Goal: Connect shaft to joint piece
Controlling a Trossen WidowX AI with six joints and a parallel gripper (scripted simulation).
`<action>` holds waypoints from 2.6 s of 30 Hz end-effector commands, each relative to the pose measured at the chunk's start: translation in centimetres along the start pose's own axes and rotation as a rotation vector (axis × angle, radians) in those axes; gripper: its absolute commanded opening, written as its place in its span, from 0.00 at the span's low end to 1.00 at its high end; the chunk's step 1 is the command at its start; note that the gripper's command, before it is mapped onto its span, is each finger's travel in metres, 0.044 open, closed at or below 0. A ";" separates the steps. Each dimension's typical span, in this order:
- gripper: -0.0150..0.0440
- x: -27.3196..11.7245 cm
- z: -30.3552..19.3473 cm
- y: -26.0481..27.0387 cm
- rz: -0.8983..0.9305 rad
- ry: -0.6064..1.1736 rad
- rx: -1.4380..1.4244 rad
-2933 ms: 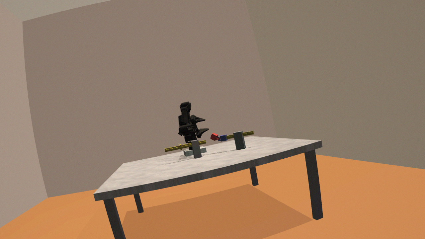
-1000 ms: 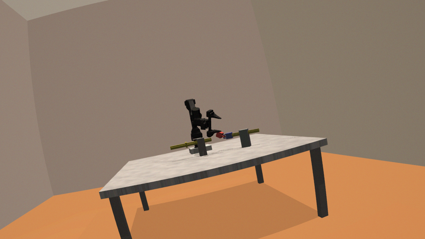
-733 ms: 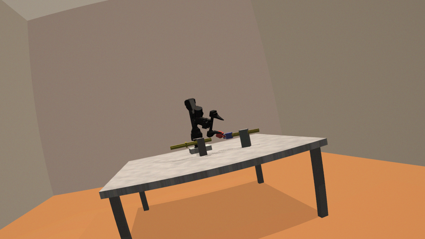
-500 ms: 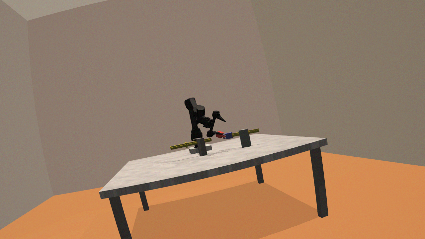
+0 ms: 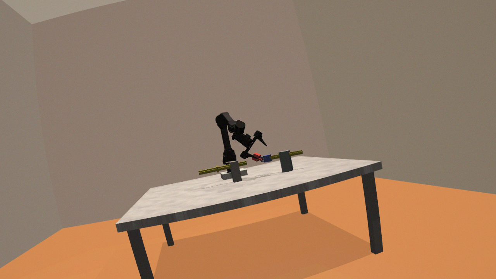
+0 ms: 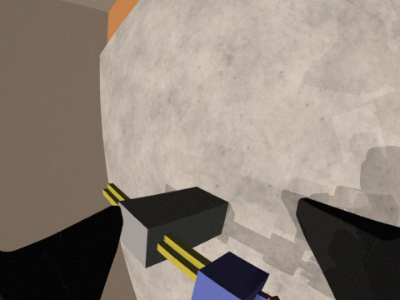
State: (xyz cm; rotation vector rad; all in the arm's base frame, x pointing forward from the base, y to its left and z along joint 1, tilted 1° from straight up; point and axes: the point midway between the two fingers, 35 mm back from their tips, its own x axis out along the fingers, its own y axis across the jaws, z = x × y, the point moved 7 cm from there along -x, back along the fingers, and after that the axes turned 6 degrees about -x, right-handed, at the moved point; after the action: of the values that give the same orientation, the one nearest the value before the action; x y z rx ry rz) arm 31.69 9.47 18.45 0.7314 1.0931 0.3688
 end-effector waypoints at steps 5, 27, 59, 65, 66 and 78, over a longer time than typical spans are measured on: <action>1.00 0.2 -0.9 0.6 -0.128 0.079 -0.156; 1.00 -1.5 -3.8 2.7 -0.404 0.402 -0.637; 1.00 -5.9 -6.8 5.2 -0.565 0.918 -1.203; 1.00 -4.4 -7.2 3.9 -0.566 0.923 -1.202; 1.00 -4.1 -7.3 3.6 -0.566 0.924 -1.201; 1.00 -1.8 -8.3 1.4 -0.567 0.933 -1.198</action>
State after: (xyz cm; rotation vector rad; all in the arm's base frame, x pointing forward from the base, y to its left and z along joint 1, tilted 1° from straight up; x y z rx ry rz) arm 23.56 12.26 18.98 -0.8982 1.5748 0.7883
